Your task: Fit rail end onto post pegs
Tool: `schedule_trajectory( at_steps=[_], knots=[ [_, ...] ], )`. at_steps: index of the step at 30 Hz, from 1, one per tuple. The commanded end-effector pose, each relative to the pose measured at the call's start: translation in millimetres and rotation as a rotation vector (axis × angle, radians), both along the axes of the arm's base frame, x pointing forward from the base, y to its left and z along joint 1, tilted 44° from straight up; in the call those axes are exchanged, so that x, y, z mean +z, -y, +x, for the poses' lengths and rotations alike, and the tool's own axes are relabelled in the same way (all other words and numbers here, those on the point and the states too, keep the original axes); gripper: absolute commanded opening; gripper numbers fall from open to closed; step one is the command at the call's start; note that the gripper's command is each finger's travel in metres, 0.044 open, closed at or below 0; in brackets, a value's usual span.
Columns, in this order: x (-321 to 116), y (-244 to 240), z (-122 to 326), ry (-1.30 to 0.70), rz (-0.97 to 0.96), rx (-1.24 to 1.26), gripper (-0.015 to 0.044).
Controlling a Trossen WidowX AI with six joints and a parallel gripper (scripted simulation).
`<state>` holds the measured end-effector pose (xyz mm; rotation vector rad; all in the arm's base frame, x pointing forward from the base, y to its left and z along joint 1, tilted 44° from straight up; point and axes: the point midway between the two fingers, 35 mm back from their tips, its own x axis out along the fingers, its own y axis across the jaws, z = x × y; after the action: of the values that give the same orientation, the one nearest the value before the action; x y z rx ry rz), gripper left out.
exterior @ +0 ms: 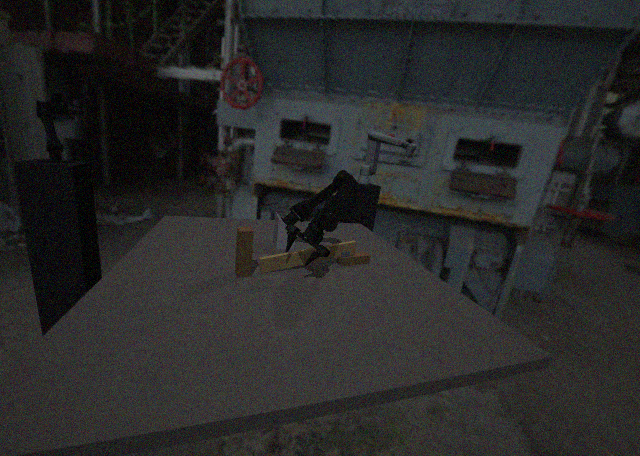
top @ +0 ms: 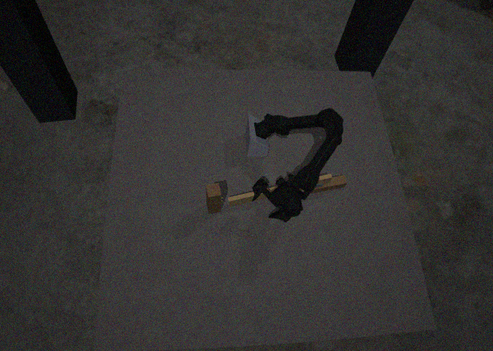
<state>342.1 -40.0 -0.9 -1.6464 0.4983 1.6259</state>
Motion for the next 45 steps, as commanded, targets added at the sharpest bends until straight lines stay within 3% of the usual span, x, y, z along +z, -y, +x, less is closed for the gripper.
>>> schedule_trajectory(
  at_steps=[1,5,7,45],
  knots=[
    [-28,32,-35,-0.184,0.256,-0.266,0.044],
    [-41,53,-64,-0.313,0.515,-0.526,0.044],
    [-45,59,-68,-0.33,0.556,-0.567,0.044],
    [-77,31,-62,-0.332,0.561,-0.573,0.044]
  ],
)
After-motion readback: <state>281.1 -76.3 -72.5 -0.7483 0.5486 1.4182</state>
